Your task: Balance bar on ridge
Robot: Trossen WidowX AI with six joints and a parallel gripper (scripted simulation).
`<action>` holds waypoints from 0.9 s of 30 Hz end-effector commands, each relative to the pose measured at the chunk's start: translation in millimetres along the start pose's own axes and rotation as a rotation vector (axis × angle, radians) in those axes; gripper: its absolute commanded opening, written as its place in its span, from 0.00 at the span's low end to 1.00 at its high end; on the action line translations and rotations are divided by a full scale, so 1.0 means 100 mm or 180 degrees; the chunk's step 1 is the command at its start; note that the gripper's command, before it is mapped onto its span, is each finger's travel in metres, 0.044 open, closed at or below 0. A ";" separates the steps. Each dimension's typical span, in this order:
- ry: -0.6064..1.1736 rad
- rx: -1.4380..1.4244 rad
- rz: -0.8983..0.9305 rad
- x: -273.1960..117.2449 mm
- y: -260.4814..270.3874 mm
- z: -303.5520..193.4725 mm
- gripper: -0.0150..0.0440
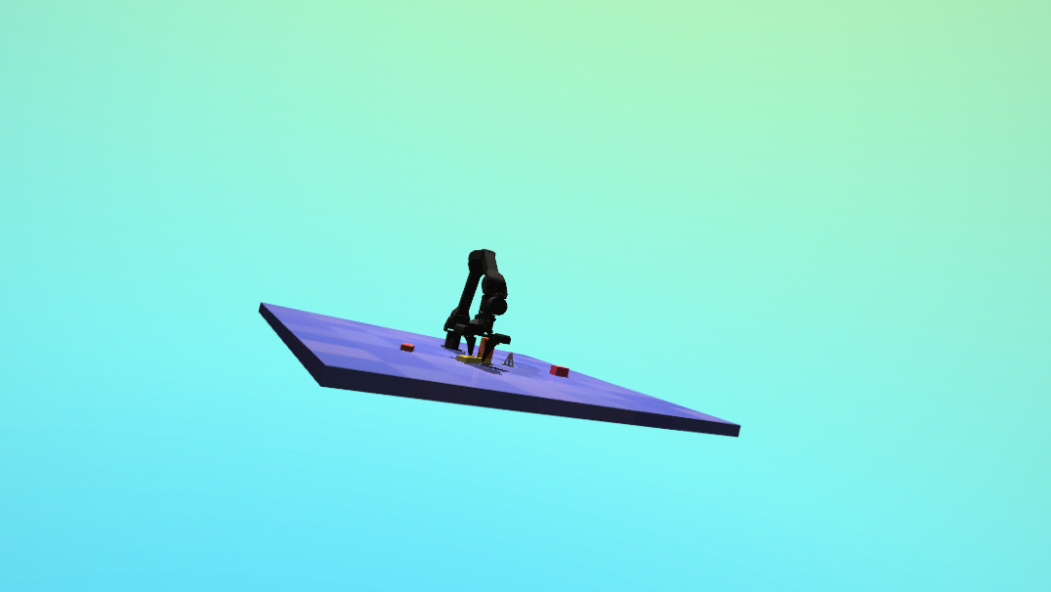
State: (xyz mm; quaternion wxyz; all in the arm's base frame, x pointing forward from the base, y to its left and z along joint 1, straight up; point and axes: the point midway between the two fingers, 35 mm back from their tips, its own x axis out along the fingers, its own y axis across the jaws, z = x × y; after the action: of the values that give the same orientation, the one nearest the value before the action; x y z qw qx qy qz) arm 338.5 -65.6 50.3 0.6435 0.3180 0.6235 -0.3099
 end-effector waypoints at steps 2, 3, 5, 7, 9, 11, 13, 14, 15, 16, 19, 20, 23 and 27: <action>0.0000 0.0000 0.0001 0.00 0.00 0.00 0.50; 0.0000 0.0000 0.0001 0.00 0.00 0.00 0.49; 0.0000 0.0000 0.0001 0.00 0.00 0.00 0.46; 0.0000 0.0000 0.0001 0.00 0.00 0.00 0.44; 0.0000 0.0000 0.0001 0.00 0.00 0.00 0.39; 0.0000 0.0000 0.0001 -0.04 0.01 0.01 0.30; -0.0001 -0.0001 0.0000 -0.09 0.01 0.01 0.25; -0.0001 -0.0001 0.0000 -0.11 0.01 0.01 0.25; -0.0001 -0.0001 0.0000 -0.14 0.01 0.02 0.25; -0.0001 -0.0002 0.0000 -0.16 0.02 0.02 0.25; -0.0002 -0.0003 -0.0001 -0.24 0.02 0.03 0.25; -0.0002 -0.0003 -0.0002 -0.26 0.02 0.03 0.25; -0.0002 -0.0004 -0.0002 -0.34 0.03 0.03 0.25; -0.0003 -0.0005 -0.0004 -0.44 0.03 0.03 0.25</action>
State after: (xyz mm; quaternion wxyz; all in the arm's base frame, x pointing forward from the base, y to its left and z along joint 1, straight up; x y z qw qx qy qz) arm 339.5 -65.7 81.4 0.6374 0.3167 0.6296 -0.3115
